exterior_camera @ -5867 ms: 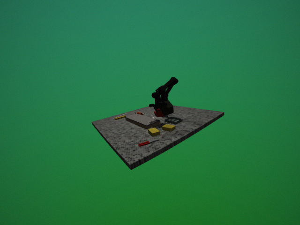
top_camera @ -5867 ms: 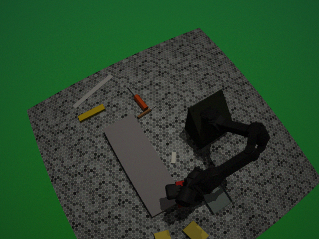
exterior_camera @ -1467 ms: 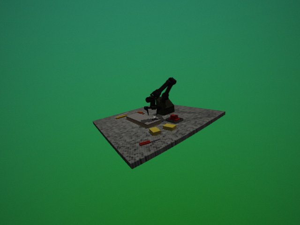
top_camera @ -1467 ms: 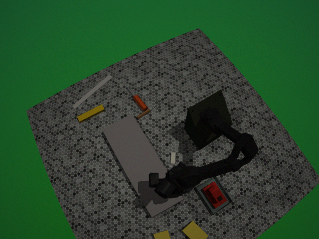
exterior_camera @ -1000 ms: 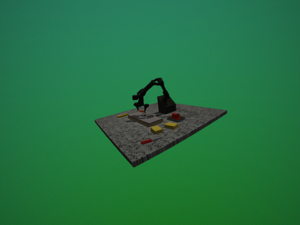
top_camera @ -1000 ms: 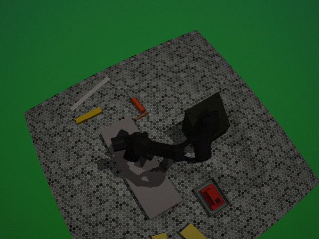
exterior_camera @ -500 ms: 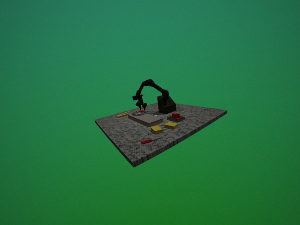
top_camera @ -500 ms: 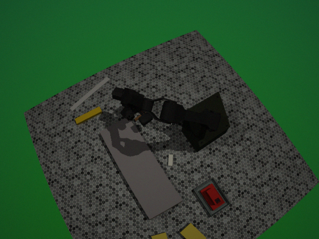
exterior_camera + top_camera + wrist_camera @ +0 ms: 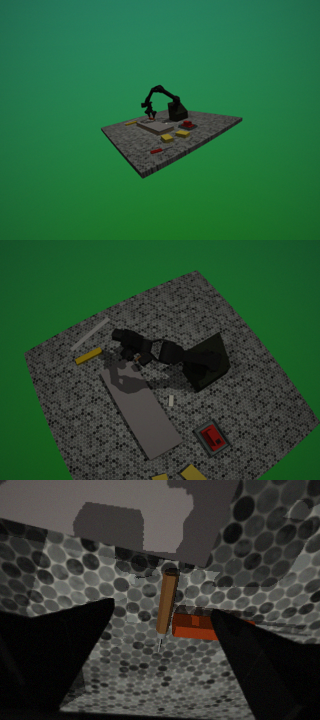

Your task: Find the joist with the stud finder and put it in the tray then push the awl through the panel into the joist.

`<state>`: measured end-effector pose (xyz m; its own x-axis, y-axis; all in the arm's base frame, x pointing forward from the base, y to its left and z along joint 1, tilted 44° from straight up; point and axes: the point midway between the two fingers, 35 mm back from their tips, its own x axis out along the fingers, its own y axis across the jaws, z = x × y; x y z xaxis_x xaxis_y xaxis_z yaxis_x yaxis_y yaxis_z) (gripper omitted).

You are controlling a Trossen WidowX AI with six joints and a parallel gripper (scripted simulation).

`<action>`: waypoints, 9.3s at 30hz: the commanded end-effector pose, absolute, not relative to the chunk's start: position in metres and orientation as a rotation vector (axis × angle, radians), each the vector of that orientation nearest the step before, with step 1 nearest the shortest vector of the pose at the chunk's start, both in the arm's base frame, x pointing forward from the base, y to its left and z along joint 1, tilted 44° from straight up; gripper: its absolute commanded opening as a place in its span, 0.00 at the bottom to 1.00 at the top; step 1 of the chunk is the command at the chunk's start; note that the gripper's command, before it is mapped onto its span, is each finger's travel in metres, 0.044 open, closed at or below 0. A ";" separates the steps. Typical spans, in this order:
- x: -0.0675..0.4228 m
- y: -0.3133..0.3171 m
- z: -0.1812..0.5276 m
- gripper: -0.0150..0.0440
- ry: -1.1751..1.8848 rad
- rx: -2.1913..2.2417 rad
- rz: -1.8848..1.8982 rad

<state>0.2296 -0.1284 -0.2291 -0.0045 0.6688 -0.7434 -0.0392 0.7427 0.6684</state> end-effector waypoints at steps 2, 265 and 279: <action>0.230 -0.120 -0.236 1.00 1.485 0.550 0.605; 0.350 0.069 0.118 0.25 0.694 0.760 0.205; 0.351 0.079 0.107 0.25 0.694 0.760 0.206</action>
<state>0.3509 0.0766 0.1126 0.7609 0.4156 -0.4983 0.0622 0.7177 0.6936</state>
